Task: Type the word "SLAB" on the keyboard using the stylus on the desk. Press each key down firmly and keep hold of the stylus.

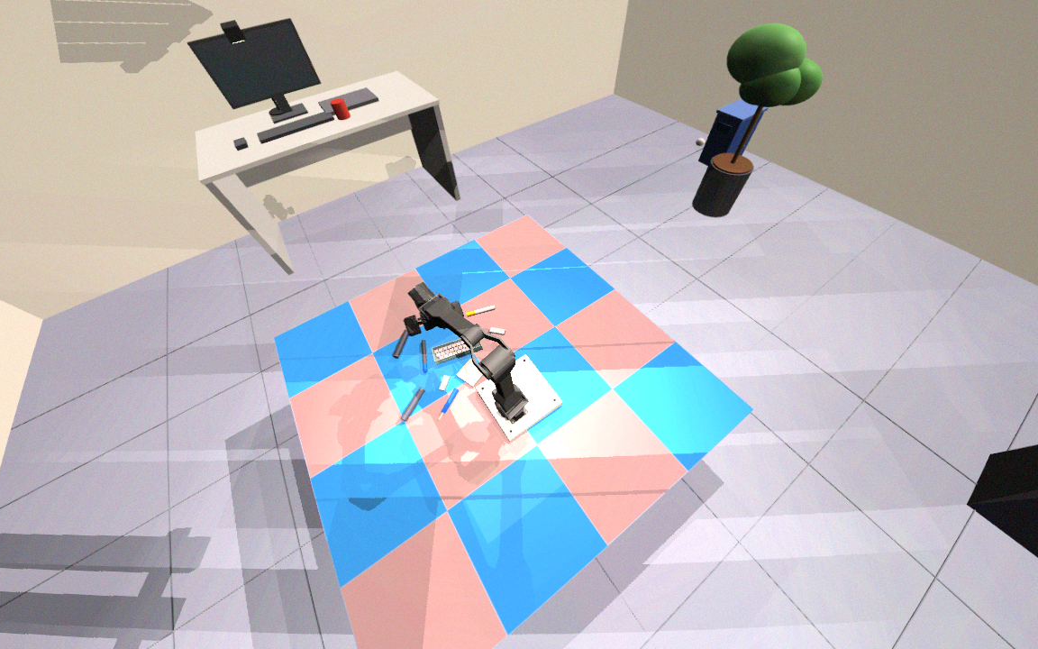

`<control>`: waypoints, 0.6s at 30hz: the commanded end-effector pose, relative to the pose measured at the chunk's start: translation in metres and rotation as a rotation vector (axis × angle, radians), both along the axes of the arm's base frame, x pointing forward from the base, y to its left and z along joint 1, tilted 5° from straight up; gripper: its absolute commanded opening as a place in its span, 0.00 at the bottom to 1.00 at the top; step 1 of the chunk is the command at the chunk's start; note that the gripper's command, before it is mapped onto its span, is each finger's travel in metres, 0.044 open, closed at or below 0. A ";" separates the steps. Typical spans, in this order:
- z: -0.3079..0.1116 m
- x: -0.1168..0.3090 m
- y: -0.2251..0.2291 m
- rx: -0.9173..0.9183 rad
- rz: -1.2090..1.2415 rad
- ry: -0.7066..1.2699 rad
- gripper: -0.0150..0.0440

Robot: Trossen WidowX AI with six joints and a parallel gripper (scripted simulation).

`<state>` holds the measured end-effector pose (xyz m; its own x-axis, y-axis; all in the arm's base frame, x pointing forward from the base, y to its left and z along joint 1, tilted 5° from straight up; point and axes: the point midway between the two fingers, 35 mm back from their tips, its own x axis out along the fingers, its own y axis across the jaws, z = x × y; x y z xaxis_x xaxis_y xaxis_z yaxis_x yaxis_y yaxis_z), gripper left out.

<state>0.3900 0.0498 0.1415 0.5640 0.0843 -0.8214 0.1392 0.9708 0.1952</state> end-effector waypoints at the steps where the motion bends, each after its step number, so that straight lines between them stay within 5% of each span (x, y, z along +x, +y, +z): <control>1: -0.058 -0.010 0.020 0.012 -0.027 0.336 0.25; 6: -0.102 -0.029 0.033 -0.011 -0.069 0.627 0.25; 18: -0.104 -0.030 0.034 -0.013 -0.071 0.638 0.25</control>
